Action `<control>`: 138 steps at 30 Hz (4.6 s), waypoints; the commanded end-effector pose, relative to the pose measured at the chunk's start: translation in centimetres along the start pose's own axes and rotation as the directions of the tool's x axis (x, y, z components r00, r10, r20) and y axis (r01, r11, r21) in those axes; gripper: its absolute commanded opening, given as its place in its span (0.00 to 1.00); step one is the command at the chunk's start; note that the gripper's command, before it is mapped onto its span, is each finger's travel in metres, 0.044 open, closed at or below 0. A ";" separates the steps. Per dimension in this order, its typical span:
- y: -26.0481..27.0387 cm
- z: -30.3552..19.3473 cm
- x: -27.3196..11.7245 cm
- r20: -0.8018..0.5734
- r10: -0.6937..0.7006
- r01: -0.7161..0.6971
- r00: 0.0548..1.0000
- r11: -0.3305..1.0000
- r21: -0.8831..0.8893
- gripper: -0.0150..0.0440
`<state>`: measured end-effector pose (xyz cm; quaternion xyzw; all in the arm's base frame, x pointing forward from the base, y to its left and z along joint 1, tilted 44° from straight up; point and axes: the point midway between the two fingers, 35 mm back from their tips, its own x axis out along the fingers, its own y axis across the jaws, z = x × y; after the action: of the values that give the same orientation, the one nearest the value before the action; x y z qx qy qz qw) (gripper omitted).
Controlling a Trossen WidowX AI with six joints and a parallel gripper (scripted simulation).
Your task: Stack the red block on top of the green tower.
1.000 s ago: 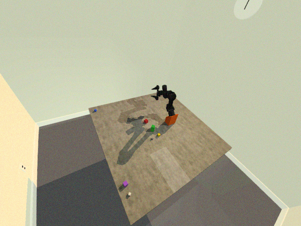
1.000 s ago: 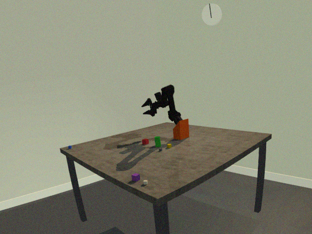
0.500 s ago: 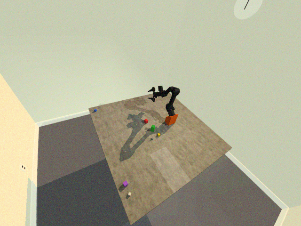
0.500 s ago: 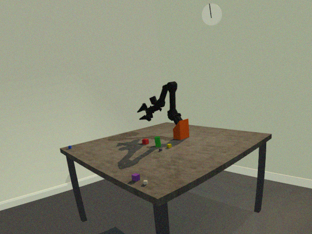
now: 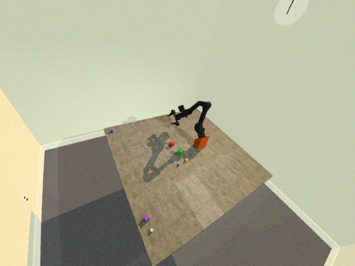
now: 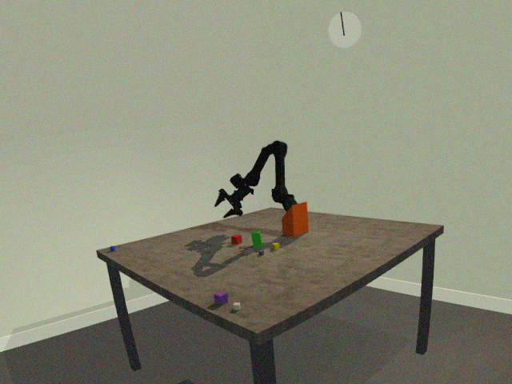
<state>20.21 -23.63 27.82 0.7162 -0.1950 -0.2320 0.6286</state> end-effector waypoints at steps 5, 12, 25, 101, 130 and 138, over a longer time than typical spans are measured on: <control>-4.4 -2.8 3.1 -0.008 -0.234 0.226 0.972 0.949 -0.218 1.00; -8.2 -5.7 4.4 -0.003 -0.426 0.379 0.905 0.807 -0.453 1.00; -14.7 -11.5 4.0 0.088 -0.702 0.387 0.707 0.279 -0.879 1.00; -25.1 -16.3 1.9 0.537 -0.626 -0.571 0.566 -0.767 -0.292 1.00; -25.8 -15.6 2.5 0.538 -0.624 -0.570 0.567 -0.768 -0.291 0.87; -25.8 -15.6 2.5 0.538 -0.624 -0.570 0.567 -0.768 -0.291 0.51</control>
<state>30.96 -9.10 3.71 -0.3840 0.6377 -0.1452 0.6518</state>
